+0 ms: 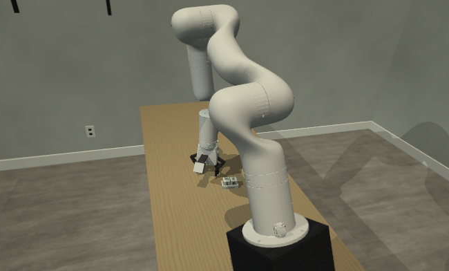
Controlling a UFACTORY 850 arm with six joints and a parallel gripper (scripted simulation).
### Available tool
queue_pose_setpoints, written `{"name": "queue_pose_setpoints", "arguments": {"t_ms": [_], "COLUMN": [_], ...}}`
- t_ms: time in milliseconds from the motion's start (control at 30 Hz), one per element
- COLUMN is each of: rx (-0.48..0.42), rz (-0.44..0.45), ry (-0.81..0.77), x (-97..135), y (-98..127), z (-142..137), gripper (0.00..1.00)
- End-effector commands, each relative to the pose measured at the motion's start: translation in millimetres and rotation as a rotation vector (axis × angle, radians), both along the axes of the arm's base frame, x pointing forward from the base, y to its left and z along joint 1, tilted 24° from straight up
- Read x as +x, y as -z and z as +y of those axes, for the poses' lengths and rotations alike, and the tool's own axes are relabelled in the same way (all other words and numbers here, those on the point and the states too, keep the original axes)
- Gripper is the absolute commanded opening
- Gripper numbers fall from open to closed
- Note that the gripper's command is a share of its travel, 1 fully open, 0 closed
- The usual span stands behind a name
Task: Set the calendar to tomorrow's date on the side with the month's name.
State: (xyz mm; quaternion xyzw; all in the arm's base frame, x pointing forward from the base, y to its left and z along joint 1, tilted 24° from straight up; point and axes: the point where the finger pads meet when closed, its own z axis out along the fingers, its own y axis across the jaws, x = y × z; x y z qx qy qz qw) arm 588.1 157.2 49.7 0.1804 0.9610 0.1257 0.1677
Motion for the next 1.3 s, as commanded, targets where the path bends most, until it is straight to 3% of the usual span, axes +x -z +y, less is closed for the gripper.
{"name": "queue_pose_setpoints", "arguments": {"t_ms": [0, 267, 533, 933, 1267], "rx": [0.0, 0.0, 0.0, 0.003, 0.096], "rz": [-0.001, -0.001, -0.001, 0.0, 0.046], "ry": [0.0, 0.0, 0.0, 0.006, 0.237], "x": [1, 0, -9, -13, -13], "y": [-1, -2, -25, -35, -35], "z": [0, 0, -5, -7, -11], "gripper": [1.0, 1.0, 1.0, 1.0, 1.0]}}
